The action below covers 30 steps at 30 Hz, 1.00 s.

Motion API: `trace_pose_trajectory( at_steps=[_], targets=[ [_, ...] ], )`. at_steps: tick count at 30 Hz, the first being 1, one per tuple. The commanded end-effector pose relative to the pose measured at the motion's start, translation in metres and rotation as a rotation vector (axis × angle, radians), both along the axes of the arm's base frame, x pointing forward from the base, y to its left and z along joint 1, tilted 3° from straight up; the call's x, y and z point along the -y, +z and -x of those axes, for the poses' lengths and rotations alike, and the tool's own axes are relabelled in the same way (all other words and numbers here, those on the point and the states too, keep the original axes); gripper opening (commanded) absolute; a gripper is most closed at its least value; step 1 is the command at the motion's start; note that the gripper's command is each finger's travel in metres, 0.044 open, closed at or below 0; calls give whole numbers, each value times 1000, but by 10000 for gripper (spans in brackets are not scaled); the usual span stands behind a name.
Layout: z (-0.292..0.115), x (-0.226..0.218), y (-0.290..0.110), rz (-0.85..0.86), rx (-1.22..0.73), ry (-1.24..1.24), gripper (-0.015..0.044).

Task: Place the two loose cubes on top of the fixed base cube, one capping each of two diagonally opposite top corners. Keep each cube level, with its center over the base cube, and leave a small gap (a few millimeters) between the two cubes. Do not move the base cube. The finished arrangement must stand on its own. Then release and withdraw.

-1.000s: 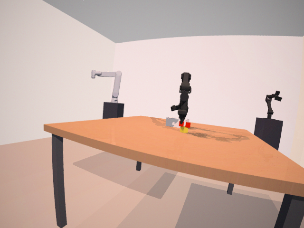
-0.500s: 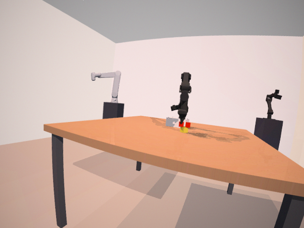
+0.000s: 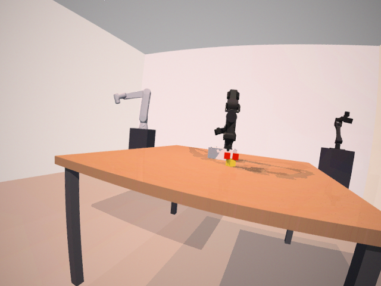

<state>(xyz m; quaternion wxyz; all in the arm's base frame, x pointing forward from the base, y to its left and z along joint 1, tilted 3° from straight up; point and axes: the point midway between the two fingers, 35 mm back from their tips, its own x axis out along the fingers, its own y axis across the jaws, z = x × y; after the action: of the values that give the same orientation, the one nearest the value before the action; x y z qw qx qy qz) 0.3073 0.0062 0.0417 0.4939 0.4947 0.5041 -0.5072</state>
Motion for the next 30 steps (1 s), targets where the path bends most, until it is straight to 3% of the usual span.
trace_pose_trajectory(
  at_steps=[1,25,30],
  targets=[
    [-1,0,8,0,6,0,205],
    [-1,0,39,0,6,0,205],
    [-1,0,42,0,4,0,336]
  ],
)
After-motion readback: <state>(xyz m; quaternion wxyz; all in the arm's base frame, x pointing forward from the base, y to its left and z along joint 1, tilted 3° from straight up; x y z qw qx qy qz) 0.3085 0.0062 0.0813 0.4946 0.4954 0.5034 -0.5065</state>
